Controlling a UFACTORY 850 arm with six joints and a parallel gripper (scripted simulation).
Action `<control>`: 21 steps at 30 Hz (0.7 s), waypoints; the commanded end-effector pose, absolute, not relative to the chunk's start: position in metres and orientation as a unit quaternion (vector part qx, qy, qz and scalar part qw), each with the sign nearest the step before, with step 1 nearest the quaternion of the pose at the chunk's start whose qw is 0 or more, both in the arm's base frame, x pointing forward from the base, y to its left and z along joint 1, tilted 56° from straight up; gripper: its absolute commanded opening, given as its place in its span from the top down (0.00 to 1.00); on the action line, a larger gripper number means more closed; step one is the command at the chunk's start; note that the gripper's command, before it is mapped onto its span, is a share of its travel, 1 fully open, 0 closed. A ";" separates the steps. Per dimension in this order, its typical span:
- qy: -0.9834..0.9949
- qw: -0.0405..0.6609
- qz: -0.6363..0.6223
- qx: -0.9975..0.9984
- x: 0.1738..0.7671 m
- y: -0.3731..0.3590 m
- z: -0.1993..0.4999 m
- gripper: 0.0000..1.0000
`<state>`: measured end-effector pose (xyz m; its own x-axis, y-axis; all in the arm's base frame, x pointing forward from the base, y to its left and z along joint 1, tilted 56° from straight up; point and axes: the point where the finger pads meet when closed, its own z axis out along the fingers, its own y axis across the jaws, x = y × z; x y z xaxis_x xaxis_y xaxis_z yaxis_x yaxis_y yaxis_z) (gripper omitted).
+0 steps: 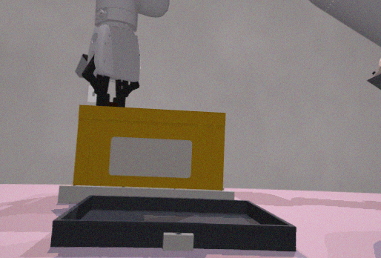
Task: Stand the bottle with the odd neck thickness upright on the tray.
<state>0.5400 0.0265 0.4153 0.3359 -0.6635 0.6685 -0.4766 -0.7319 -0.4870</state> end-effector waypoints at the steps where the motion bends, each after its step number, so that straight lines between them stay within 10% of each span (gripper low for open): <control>1: 0.352 0.102 -0.457 -0.811 0.537 0.027 0.419 1.00; 21: 0.352 0.102 -0.457 -0.811 0.529 0.029 0.425 1.00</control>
<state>0.5291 0.0287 0.4238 0.3361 -0.6635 0.6685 -0.4773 -0.7318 -0.4864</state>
